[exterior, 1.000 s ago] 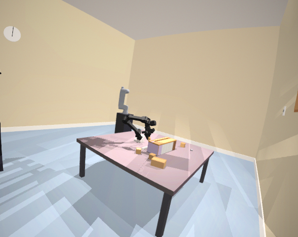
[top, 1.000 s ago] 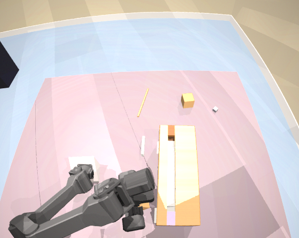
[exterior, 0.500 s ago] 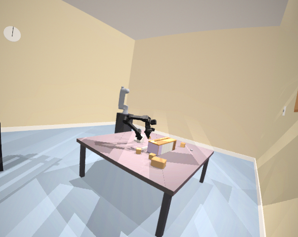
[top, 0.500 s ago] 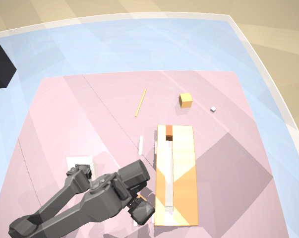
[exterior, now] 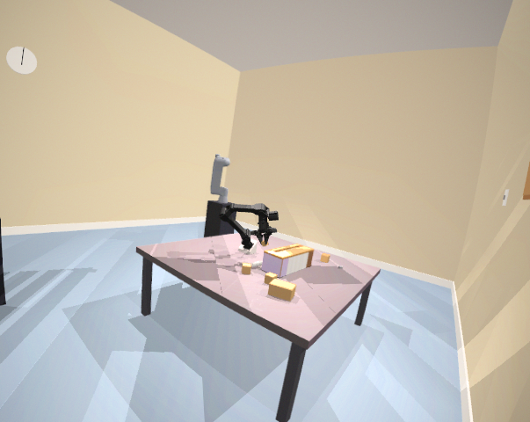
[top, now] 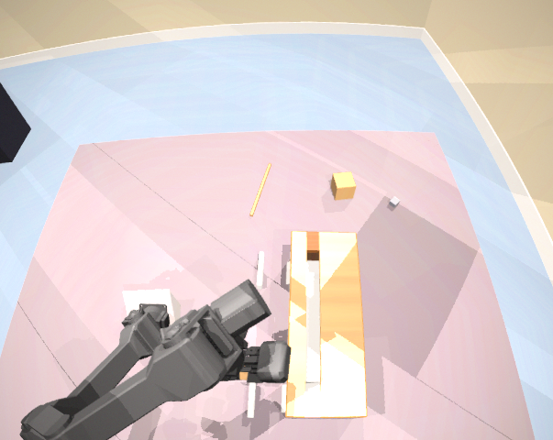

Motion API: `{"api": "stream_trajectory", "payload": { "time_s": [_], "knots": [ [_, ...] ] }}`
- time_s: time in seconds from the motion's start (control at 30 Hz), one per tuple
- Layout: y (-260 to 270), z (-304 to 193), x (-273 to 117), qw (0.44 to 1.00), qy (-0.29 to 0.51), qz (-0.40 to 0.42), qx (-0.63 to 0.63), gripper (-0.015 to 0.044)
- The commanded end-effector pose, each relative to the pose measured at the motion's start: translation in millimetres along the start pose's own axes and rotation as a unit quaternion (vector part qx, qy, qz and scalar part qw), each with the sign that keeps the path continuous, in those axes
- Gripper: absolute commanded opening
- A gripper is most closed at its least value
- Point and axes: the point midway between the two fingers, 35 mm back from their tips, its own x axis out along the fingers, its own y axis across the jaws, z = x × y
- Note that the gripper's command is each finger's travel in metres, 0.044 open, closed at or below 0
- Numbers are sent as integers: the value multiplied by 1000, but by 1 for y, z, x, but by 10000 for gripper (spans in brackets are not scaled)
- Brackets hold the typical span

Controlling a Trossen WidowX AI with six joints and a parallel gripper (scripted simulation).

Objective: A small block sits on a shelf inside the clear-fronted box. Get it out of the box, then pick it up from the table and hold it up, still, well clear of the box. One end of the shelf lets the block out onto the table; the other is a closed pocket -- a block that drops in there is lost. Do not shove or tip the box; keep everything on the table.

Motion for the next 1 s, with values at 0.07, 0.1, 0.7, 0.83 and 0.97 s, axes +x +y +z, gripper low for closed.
{"api": "stream_trajectory", "payload": {
  "time_s": [0.07,0.1,0.7,0.83,0.97],
  "knots": [
    [-4,-1,-7,989,12,-10,-149,0],
    [-4,-1,-8,985,14,-11,-170,0],
    [-10,-1,-26,847,52,-20,-529,0],
    [-10,-1,-27,839,54,-20,-541,0],
    [-10,-1,-27,839,54,-20,-541,0]
  ]
}}
